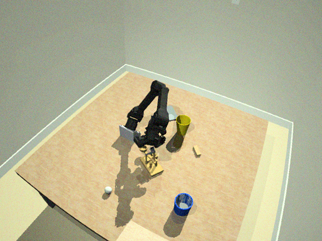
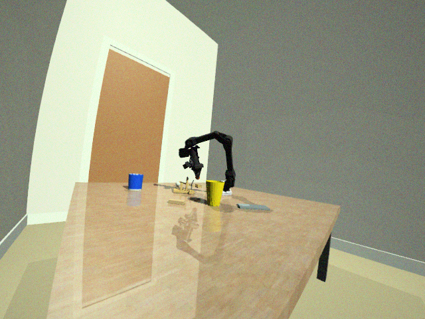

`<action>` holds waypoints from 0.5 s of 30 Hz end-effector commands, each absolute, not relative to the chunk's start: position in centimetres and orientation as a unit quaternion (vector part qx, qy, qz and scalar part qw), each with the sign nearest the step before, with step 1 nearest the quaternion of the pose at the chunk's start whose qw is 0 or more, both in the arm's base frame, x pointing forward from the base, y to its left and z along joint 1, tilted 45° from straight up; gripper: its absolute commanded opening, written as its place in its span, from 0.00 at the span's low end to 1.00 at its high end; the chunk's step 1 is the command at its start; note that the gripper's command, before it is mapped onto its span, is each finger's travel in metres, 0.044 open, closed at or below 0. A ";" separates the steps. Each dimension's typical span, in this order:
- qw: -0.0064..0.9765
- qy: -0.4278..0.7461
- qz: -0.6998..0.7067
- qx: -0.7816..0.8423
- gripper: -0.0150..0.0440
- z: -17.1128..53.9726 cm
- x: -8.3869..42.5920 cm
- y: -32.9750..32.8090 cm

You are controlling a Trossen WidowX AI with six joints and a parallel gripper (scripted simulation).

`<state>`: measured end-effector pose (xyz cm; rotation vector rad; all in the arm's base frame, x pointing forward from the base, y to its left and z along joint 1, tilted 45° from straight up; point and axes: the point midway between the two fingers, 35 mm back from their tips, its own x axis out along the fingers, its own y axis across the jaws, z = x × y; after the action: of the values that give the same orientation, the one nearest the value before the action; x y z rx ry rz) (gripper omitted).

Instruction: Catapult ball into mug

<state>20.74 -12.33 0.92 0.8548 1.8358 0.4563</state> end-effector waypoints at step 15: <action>0.448 0.788 0.171 0.385 0.25 -1.8 18.1 -11.5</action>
<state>18.13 -12.14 -1.36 0.9434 1.9423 0.4213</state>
